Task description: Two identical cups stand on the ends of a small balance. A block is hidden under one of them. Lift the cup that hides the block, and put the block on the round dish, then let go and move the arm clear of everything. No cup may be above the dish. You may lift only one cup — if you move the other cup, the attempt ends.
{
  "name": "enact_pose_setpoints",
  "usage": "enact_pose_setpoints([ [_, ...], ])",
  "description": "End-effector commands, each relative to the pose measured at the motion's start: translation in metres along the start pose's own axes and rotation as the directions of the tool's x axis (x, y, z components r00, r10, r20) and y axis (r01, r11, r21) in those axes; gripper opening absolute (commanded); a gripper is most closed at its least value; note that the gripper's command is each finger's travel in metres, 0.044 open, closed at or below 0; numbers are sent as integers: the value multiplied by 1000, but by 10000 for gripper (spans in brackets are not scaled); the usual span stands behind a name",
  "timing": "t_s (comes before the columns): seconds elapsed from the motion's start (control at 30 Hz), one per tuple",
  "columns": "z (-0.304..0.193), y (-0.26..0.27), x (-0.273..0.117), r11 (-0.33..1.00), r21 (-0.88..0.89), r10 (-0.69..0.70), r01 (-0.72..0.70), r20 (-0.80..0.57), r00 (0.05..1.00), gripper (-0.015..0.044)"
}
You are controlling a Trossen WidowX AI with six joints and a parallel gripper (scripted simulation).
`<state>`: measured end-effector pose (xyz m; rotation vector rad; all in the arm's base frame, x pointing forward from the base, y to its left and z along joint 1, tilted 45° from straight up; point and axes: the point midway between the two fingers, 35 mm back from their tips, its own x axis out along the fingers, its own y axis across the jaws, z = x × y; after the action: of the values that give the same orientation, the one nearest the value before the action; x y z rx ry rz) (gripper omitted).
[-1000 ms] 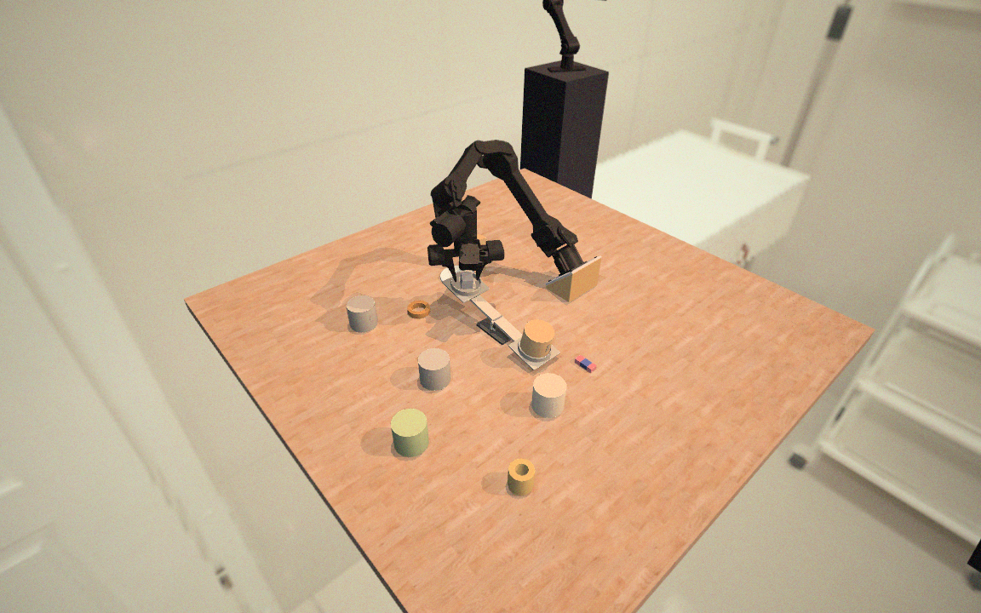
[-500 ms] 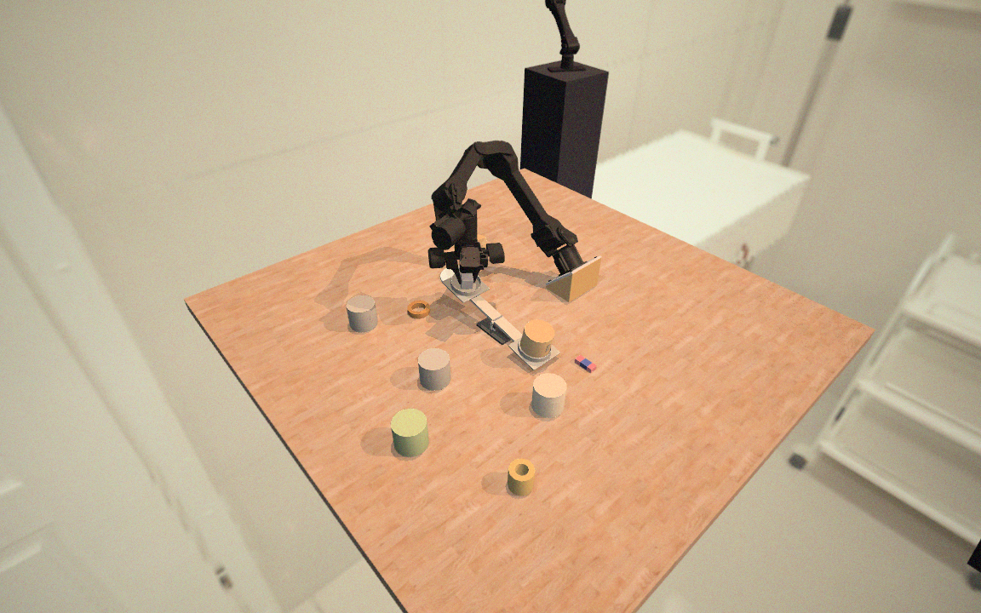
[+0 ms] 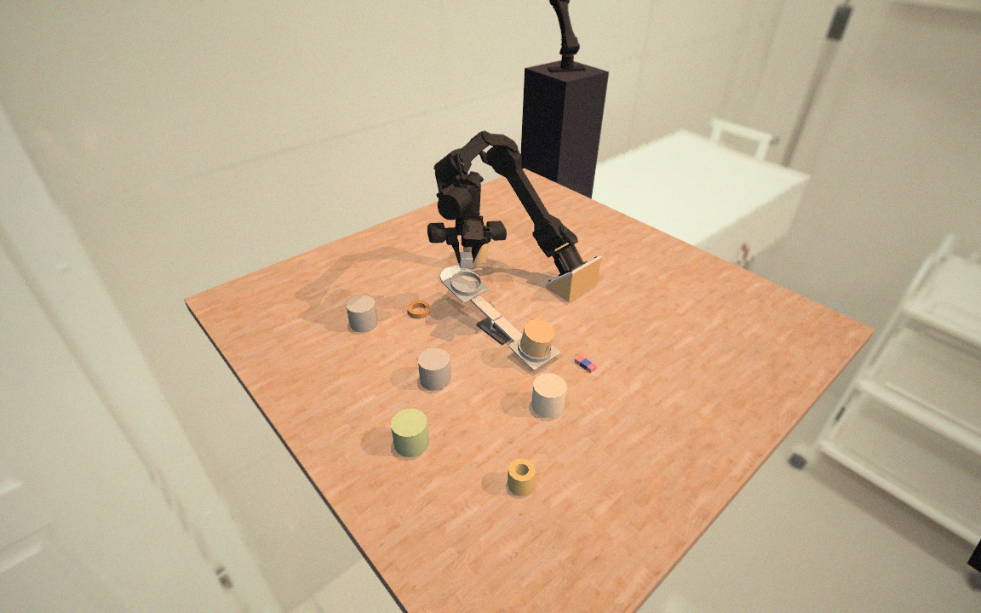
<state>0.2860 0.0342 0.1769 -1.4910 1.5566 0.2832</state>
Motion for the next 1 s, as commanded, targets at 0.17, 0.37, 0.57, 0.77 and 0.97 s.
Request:
enact_pose_setpoints([
  [0.17,-6,0,-26,1000,-7,-21,21,38,999,0],
  [0.37,-44,-11,1,1000,7,4,-4,18,1000,0],
  [0.57,-85,-13,27,999,23,27,-26,-11,1000,0],
  [0.77,-126,-7,49,998,39,49,-47,-50,998,0],
  [0.97,-149,0,60,997,48,62,-59,-76,995,0],
])
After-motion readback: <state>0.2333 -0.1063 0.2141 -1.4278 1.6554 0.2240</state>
